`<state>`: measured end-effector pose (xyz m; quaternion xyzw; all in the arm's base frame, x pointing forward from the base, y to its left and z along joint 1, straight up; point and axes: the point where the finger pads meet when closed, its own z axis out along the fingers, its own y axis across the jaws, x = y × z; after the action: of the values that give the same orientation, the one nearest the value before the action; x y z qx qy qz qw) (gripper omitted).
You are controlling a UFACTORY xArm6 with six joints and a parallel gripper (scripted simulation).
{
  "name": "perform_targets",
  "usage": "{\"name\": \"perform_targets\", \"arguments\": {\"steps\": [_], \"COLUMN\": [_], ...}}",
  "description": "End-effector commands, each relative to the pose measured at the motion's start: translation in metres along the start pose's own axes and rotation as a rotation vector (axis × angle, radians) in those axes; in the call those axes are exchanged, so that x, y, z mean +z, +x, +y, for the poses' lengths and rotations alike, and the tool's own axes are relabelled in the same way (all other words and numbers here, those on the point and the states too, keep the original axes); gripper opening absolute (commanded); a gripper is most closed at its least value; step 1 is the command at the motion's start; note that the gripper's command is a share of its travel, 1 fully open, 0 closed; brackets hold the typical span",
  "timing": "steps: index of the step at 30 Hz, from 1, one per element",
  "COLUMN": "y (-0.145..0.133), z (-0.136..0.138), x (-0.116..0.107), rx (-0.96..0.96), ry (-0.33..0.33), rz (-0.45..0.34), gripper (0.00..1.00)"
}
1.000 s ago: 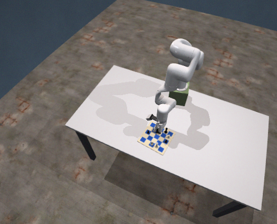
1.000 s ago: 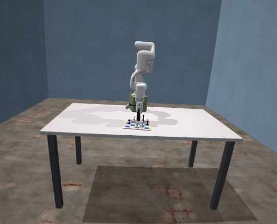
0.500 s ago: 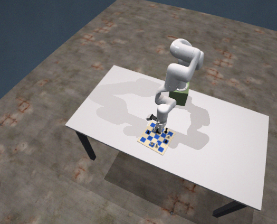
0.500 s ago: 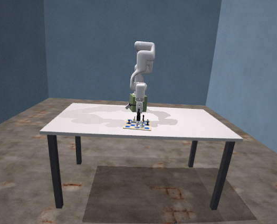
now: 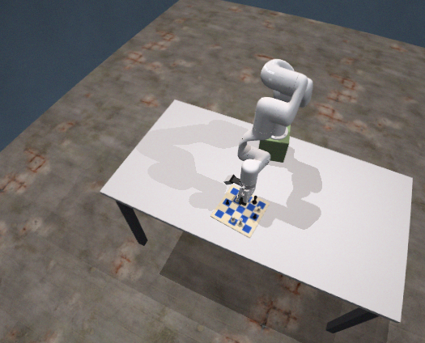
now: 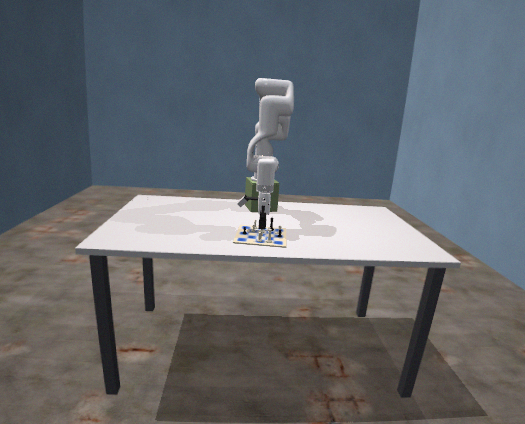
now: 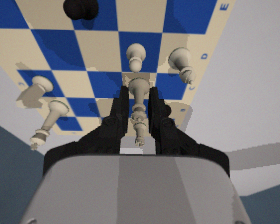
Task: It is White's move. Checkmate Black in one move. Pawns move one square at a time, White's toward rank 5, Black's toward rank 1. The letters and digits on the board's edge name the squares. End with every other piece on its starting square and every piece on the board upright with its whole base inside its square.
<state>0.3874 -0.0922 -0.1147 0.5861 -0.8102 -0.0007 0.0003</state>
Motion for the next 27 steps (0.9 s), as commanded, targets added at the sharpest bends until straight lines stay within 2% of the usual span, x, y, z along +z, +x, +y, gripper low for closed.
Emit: {"name": "perform_targets", "arguments": {"steps": [1, 2, 4, 5, 19, 27], "y": [0.000, 0.000, 0.000, 0.000, 0.000, 0.000], "z": [-0.001, -0.001, -0.001, -0.001, -0.001, -0.001], "x": [-0.001, -0.001, -0.001, -0.001, -0.003, -0.029], "rx": [0.000, 0.000, 0.000, 0.000, 0.000, 0.000], "ry": [0.003, 0.003, 0.003, 0.003, 0.003, 0.003], "rz": [0.000, 0.000, 0.000, 0.000, 0.000, 0.000], "gripper": [0.25, 0.34, 0.34, 0.42, 0.42, 0.42]}}
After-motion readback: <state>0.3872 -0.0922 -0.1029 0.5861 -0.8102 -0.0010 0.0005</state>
